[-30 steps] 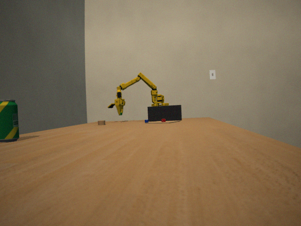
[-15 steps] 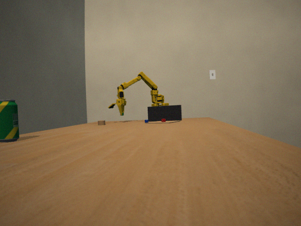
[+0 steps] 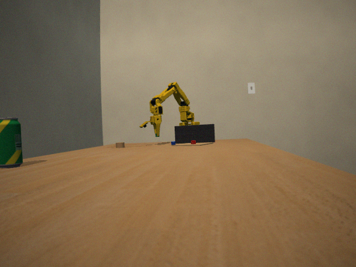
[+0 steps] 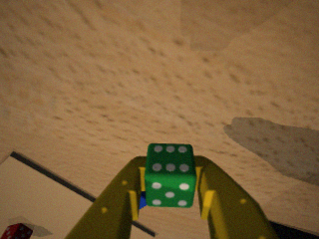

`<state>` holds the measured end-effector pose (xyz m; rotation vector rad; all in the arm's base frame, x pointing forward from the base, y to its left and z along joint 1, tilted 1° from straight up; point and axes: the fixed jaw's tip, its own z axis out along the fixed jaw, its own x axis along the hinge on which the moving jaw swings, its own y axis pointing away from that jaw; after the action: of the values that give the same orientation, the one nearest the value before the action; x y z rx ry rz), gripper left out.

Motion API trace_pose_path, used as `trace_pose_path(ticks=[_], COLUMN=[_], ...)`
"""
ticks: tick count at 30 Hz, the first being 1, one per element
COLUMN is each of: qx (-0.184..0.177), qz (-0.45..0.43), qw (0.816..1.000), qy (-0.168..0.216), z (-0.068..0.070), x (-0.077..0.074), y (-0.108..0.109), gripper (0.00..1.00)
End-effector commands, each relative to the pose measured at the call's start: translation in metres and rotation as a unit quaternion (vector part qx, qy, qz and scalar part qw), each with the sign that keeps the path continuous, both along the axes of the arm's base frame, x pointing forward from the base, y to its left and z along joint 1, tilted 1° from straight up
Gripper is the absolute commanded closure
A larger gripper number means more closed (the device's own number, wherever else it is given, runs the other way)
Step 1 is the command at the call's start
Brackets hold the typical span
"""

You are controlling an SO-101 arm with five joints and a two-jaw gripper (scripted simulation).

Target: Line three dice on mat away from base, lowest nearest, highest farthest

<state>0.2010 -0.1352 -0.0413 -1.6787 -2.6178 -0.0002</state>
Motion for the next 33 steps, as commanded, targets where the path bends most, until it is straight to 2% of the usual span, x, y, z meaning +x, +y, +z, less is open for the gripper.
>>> trace_pose_path(ticks=[1,6,13,15,19,23,32,33], qx=[-0.002,-0.001,0.000,0.000,0.000,0.000,0.000,-0.002], qz=[0.075,0.180,0.293,0.293,0.333,0.355,0.364,0.371], qw=[0.997,0.984,0.956,0.956,0.943,0.935,0.931,0.929], qy=[-0.005,-0.004,-0.003,-0.003,-0.002,-0.002,-0.002,-0.013], z=[0.002,0.000,-0.001,-0.001,-0.002,-0.002,-0.002,0.002], x=[0.021,0.035,0.038,0.038,0.036,0.034,0.033,0.034], y=[0.032,0.082,0.138,0.138,0.158,0.169,0.174,0.177], gripper=[1.00,1.00,1.00,1.00,1.00,1.00,1.00,1.00])
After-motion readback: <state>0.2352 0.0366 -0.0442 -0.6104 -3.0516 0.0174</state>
